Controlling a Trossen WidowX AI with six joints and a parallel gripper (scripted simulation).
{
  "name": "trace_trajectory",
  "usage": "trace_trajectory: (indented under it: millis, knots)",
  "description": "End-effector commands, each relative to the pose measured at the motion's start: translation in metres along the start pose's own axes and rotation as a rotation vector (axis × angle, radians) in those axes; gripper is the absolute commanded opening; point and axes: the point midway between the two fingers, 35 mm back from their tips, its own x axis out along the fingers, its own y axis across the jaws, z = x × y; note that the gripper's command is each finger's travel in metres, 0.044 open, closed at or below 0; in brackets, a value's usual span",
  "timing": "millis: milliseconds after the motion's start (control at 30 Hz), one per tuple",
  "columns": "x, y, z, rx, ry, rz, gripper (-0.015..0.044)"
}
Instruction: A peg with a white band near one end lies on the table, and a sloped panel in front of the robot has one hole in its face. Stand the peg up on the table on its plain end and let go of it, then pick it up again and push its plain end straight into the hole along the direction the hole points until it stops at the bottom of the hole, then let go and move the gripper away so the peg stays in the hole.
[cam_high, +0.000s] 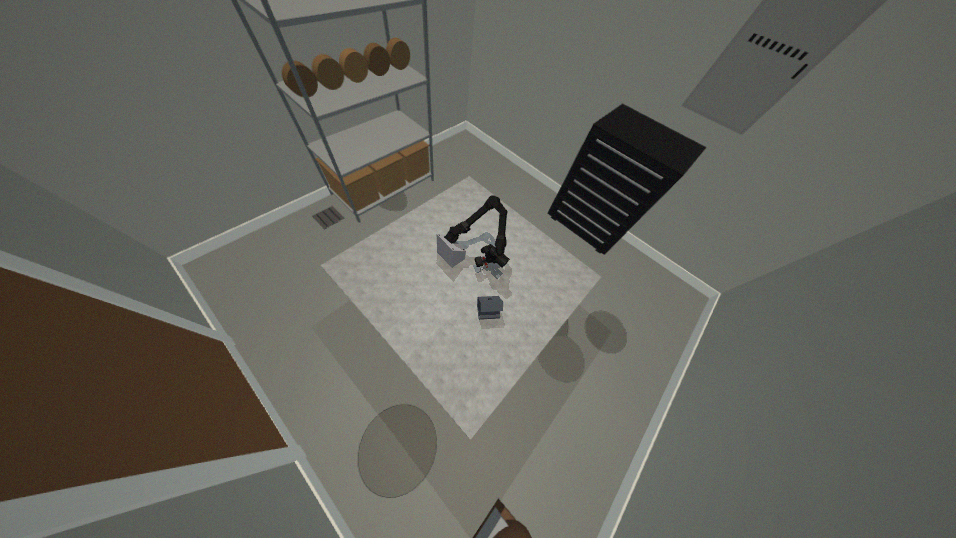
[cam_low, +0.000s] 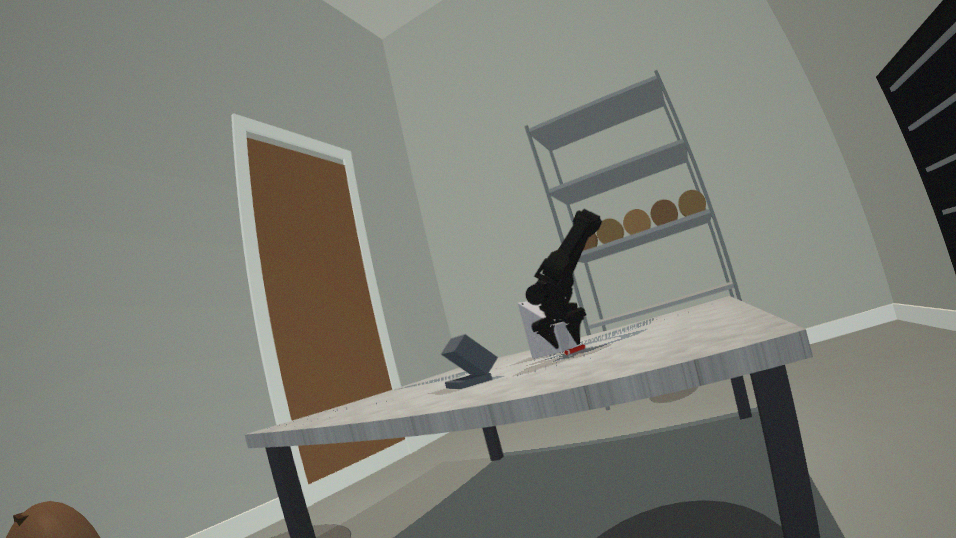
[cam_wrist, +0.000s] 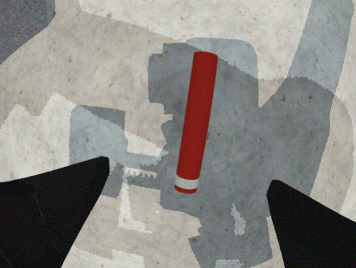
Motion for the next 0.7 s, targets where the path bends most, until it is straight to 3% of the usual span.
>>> trace_trajectory:
  millis: [0,267,667]
  knots:
    - [0.008,0.001,0.001,0.007,-0.009,-0.001,0.044]
    - [0.018,0.001,0.001,0.007,-0.011,-0.003,0.044]
    - [0.018,0.001,0.001,0.007,-0.011,-0.003,0.0125]
